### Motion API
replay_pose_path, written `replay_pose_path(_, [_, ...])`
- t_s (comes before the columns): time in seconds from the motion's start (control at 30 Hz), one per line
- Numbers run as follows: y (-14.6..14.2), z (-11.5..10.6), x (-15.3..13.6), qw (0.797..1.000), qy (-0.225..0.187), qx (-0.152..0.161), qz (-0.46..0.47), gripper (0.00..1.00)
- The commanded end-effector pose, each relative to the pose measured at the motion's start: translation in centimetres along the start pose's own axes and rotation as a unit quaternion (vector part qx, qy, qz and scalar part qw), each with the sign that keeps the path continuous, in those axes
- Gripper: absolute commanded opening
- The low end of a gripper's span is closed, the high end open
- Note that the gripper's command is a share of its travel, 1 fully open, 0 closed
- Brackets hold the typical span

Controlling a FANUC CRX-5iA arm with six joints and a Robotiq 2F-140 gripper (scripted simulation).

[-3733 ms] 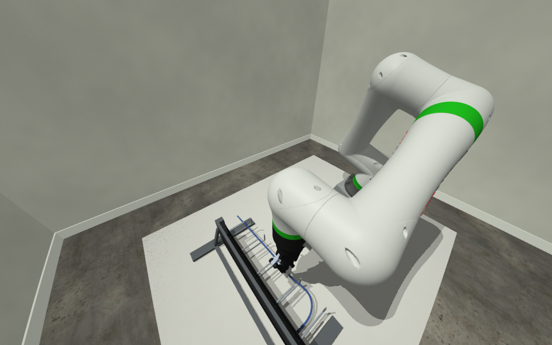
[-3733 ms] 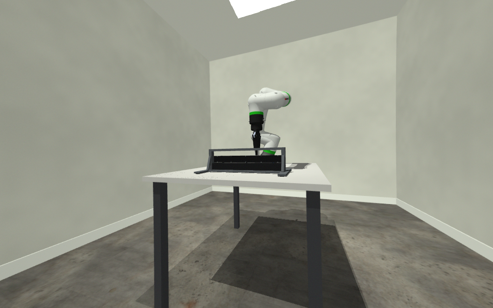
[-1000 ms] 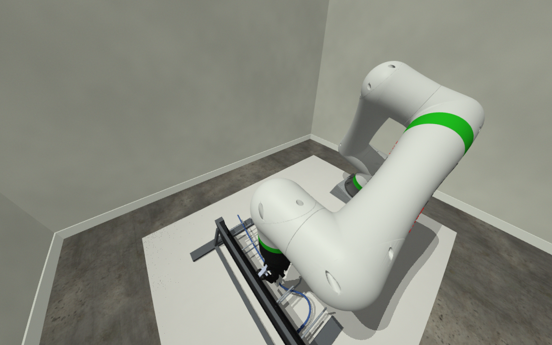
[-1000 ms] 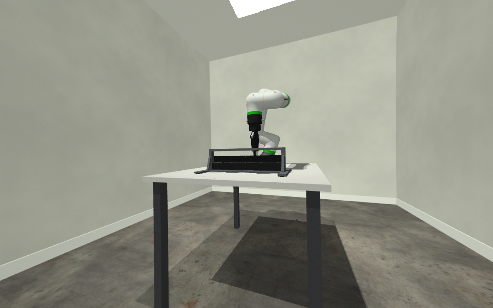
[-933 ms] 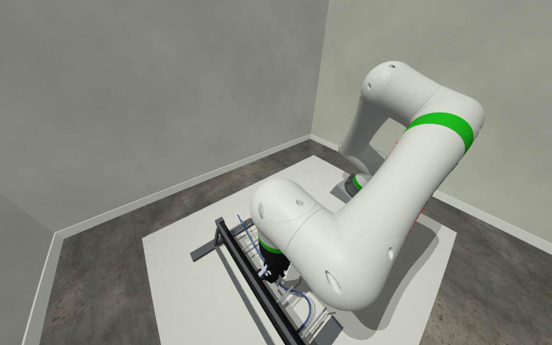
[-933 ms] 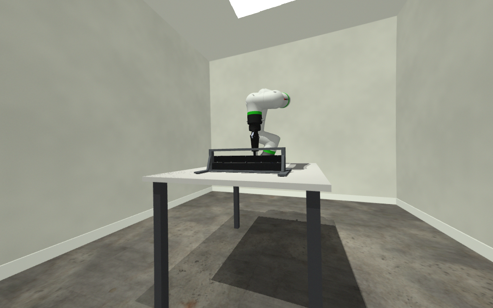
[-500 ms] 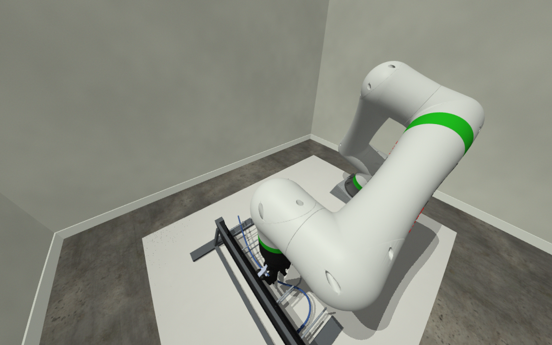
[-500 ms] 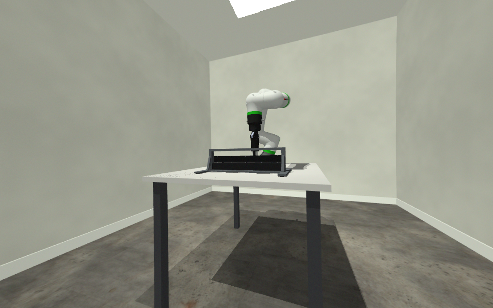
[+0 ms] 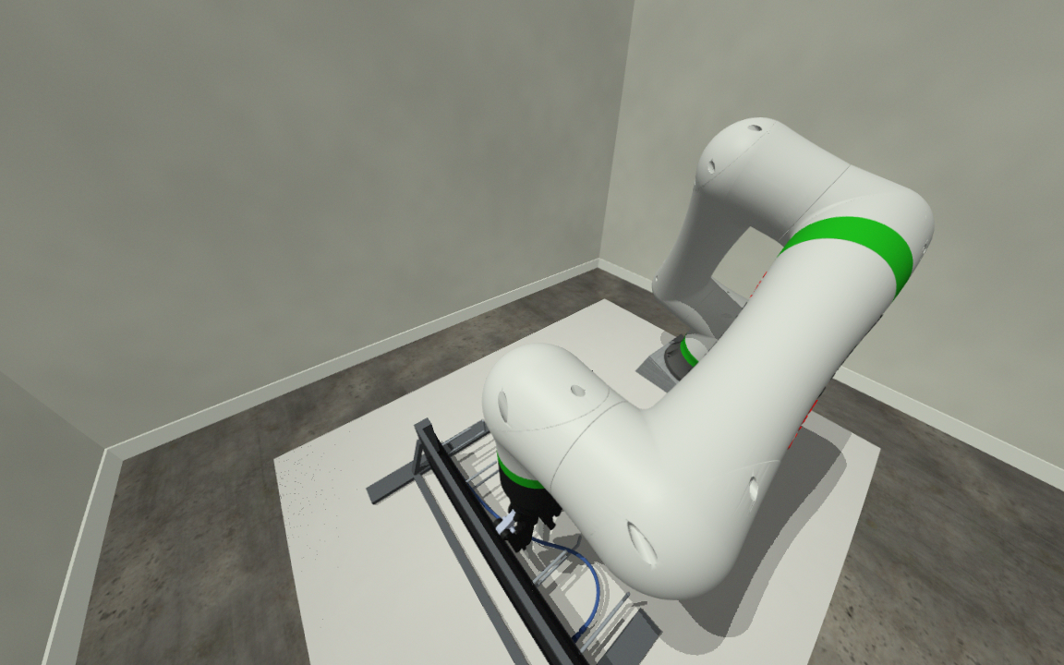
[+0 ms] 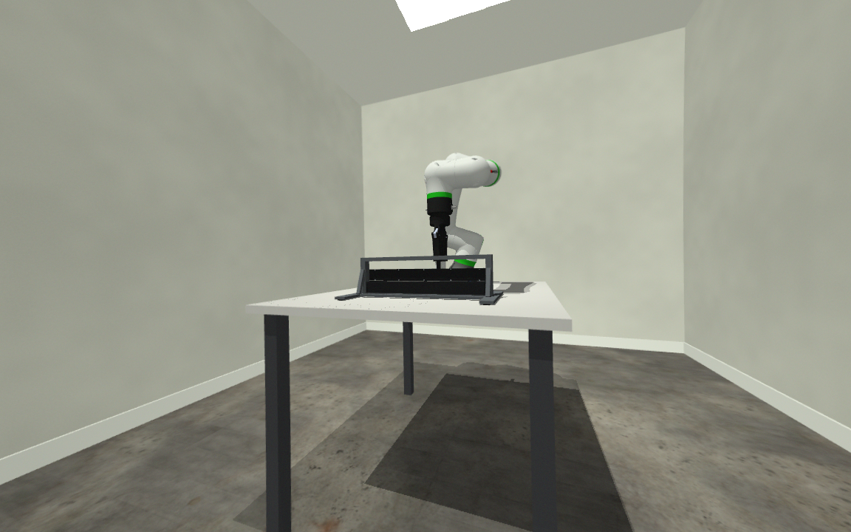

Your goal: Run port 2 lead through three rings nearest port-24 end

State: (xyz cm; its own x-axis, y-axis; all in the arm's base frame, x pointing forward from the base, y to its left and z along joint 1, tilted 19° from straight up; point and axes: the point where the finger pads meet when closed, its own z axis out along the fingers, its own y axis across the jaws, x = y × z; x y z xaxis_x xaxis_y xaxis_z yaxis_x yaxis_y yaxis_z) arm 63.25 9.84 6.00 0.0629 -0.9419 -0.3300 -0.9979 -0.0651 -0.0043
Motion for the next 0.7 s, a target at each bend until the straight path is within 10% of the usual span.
replay_pose_path(0.0, [-0.03,-0.02,-0.03,1.000,0.000,0.000,0.000,0.20])
replay_pose_path(0.67, [-0.03,-0.21,-0.03,1.000,0.000,0.000,0.000,0.20])
